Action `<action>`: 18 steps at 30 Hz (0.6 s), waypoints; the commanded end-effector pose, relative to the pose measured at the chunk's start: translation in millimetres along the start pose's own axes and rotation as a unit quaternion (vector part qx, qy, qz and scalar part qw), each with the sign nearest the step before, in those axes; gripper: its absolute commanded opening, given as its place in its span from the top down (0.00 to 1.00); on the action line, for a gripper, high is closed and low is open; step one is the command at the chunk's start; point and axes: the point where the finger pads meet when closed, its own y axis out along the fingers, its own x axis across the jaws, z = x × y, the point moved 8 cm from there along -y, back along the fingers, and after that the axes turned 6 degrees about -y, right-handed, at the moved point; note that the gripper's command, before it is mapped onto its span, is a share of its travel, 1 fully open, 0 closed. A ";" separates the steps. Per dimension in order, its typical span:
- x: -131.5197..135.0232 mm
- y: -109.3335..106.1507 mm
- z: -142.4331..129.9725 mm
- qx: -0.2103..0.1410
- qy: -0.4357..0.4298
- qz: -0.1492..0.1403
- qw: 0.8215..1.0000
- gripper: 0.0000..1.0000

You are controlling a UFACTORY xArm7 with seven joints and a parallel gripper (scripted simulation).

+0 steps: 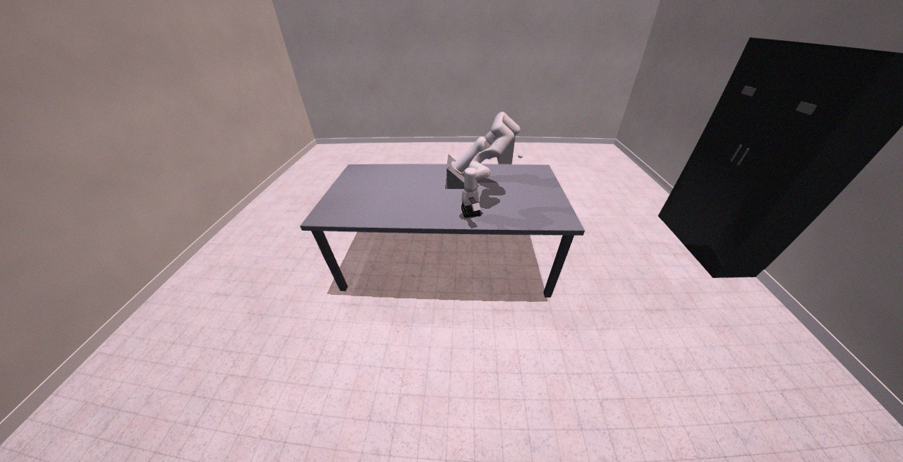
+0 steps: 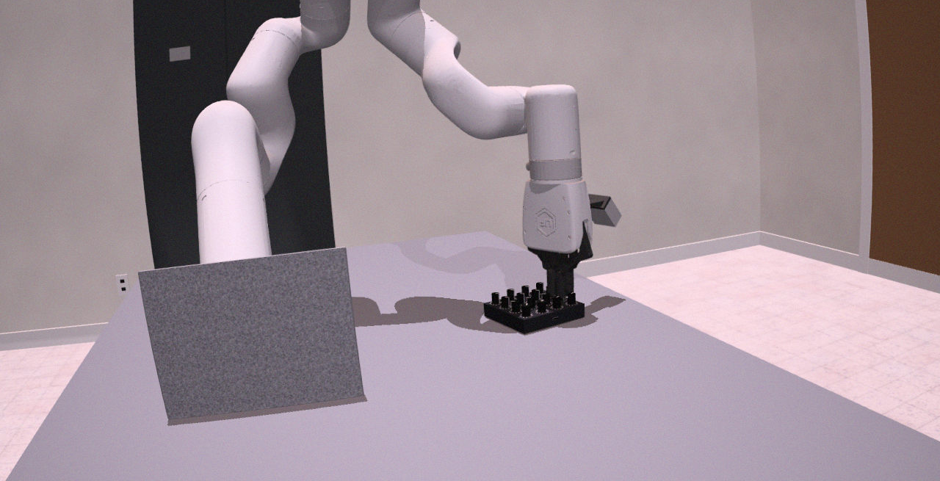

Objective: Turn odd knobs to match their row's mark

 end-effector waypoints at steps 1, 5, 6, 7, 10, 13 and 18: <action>1.1 -1.9 0.9 0.000 0.028 -0.002 1.000 0.92; 1.1 -1.9 0.9 0.000 0.060 -0.002 0.998 0.92; 1.1 -1.9 0.9 0.000 0.067 -0.002 0.998 0.92; 1.1 -1.9 0.9 0.000 0.074 -0.002 0.997 0.92; 1.1 -1.9 0.9 0.000 0.092 -0.002 0.996 0.92; 1.1 -1.9 0.9 0.000 0.107 -0.002 0.994 0.92; 1.1 -1.9 0.9 0.000 0.118 -0.002 0.993 0.92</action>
